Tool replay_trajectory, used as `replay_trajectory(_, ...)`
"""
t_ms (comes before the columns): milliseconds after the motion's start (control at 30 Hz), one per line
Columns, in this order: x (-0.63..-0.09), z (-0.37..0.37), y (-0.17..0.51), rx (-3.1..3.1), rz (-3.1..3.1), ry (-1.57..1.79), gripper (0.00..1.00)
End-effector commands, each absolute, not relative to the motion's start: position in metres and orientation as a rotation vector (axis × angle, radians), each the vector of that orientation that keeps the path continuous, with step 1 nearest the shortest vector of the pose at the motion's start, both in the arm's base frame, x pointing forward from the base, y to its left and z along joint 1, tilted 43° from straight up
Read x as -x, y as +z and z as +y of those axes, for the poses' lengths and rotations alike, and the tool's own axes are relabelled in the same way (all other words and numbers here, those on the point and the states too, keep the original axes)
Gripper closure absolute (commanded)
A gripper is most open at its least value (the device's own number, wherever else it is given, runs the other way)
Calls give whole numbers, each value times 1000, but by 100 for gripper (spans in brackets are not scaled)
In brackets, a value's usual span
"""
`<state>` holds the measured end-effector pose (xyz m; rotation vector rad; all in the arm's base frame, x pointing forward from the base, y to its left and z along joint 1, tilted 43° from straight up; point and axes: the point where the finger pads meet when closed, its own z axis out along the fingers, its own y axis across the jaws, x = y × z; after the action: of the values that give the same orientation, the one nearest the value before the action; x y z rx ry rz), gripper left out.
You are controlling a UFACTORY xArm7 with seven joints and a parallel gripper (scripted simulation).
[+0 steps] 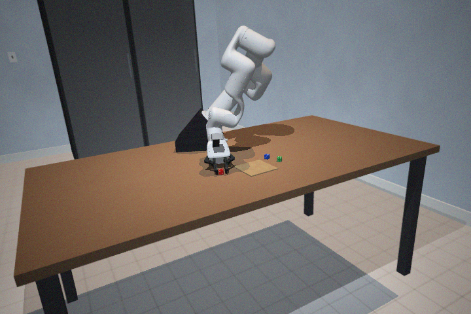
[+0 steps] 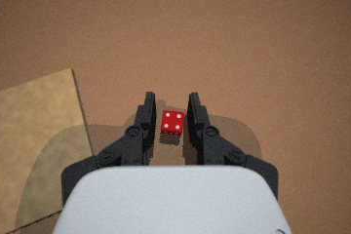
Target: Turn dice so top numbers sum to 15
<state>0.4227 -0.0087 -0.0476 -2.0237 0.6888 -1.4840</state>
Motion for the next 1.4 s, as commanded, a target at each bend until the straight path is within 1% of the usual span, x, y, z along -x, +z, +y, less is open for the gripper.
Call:
replay_trajectory(0,-423,-10,-47,2024,690,-1487,64)
replay_trajectory(767,-421,-10,-47,2024,690,-1487,64)
replay_trajectory(1000,-410,-12,-44,2024,690,-1487,64)
replay_trajectory(1367,-377,-16,-35,2024,690,-1487,64)
